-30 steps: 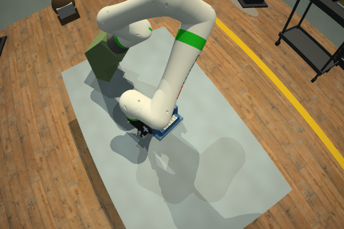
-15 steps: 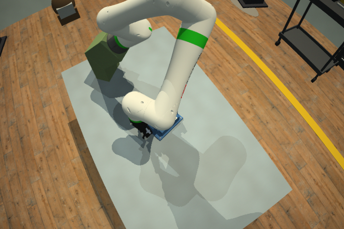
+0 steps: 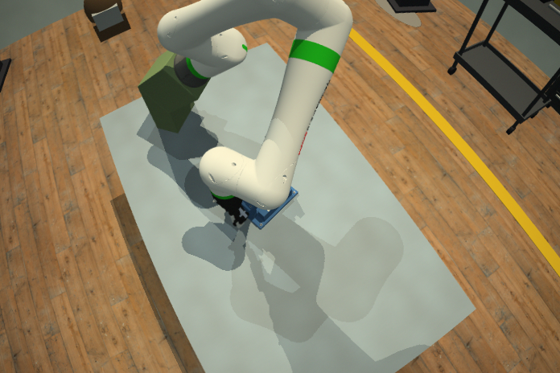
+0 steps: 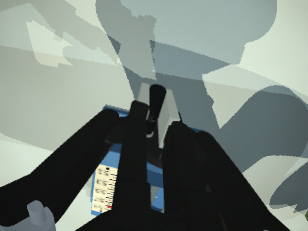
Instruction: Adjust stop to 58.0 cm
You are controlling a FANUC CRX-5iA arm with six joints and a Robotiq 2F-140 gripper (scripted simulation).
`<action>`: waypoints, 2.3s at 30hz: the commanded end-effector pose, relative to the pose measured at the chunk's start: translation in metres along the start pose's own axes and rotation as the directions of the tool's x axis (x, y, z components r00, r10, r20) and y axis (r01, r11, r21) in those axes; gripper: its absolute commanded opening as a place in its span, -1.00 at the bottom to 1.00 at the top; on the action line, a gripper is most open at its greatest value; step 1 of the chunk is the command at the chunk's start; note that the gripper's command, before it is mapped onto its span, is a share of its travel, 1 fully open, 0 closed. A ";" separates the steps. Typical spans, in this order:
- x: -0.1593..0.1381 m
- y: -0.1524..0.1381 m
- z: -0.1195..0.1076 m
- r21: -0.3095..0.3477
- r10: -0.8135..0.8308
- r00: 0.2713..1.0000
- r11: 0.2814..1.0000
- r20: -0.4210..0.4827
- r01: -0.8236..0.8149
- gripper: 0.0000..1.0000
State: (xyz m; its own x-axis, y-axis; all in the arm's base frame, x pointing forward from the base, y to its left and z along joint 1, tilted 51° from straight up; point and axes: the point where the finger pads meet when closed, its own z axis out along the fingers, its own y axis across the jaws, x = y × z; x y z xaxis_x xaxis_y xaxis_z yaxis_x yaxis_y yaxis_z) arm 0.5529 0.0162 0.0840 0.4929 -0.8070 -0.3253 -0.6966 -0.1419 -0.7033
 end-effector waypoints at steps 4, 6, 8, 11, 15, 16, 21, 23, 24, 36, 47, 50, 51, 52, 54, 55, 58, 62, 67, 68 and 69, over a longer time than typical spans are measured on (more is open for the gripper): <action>0.000 0.001 -0.012 0.000 0.000 1.000 1.000 0.000 0.000 -0.92; 0.000 0.001 -0.012 0.000 0.000 1.000 1.000 0.000 0.000 -0.92; 0.000 0.003 -0.014 0.000 0.000 1.000 1.000 0.000 0.000 -0.92; 0.000 0.005 -0.018 0.000 0.000 1.000 1.000 0.000 0.000 -0.92; 0.000 0.008 -0.023 0.000 0.000 1.000 1.000 0.000 0.000 -0.92; 0.000 0.009 -0.024 0.000 0.000 1.000 1.000 0.000 0.000 -0.92; 0.000 0.014 -0.028 0.000 0.000 1.000 1.000 0.000 0.000 -0.92; 0.000 0.014 -0.028 0.000 0.000 1.000 1.000 0.000 0.000 -0.92; 0.000 0.016 -0.028 0.000 0.000 1.000 1.000 0.000 0.000 -0.92; 0.000 0.032 -0.032 0.000 0.000 1.000 1.000 0.000 0.000 -0.92; 0.000 0.043 -0.029 0.000 0.000 1.000 1.000 0.000 0.000 -0.92; 0.000 0.046 -0.028 0.000 0.000 1.000 1.000 0.000 0.000 -0.92; 0.000 0.047 -0.027 0.000 0.000 1.000 1.000 0.000 0.000 -0.92; 0.000 0.048 -0.026 0.000 0.000 1.000 1.000 0.000 0.000 -0.92; 0.000 0.050 -0.025 0.000 0.000 1.000 1.000 0.000 0.000 -0.92; 0.000 0.051 -0.024 0.000 0.000 1.000 1.000 0.000 0.000 -0.92; 0.000 0.052 -0.023 0.000 0.000 1.000 1.000 0.000 0.000 -0.92; 0.000 0.055 -0.019 0.000 0.000 1.000 1.000 0.000 0.000 -0.92; 0.000 0.058 -0.014 0.000 0.000 1.000 1.000 0.000 0.000 -0.92; 0.000 0.058 -0.013 0.000 0.000 1.000 1.000 0.000 0.000 -0.92; 0.000 0.059 -0.012 0.000 0.000 1.000 1.000 0.000 0.000 -0.92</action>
State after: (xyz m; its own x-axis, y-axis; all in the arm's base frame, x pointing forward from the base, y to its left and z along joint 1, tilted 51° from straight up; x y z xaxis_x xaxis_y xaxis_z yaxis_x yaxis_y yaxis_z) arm 0.5053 -0.0003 0.0529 0.4929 -0.8070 -0.3254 -0.6971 -0.1424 -0.7027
